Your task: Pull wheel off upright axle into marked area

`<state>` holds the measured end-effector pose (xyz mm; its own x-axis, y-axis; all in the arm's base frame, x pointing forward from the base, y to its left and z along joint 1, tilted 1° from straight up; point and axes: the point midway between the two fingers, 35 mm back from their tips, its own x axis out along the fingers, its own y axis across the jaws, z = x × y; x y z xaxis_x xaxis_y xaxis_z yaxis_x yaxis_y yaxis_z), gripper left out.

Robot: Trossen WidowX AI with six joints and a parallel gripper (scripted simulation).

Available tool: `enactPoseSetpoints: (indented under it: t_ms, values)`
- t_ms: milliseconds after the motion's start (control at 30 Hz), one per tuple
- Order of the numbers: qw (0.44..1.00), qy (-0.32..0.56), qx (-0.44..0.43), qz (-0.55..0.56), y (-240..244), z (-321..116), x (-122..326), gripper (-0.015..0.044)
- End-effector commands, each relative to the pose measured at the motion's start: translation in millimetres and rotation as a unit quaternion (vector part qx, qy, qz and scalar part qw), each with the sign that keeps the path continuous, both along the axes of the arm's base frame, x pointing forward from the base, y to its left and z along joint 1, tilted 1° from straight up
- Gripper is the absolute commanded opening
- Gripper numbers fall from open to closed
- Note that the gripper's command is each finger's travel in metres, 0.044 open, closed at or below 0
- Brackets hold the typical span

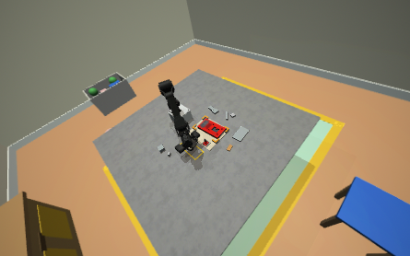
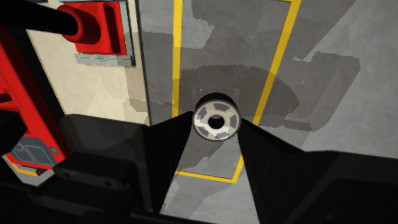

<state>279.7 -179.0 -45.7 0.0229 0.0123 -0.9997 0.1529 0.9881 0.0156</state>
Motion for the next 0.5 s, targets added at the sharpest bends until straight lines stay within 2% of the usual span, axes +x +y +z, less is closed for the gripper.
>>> enactPoseSetpoints:
  t_ms: [0, 167, 200, 467]
  values:
    - [1.000, 0.001, 0.001, 0.000, 0, 0, 0, 0.0158]
    - [1.000, 0.001, 0.000, 0.000, 0, 2, 0, 0.0289]
    - [1.000, 0.000, 0.000, 0.000, 0, 5, 0, 0.0300]
    - [1.000, -0.005, -0.002, -0.001, -1, 60, -2, 0.0300]
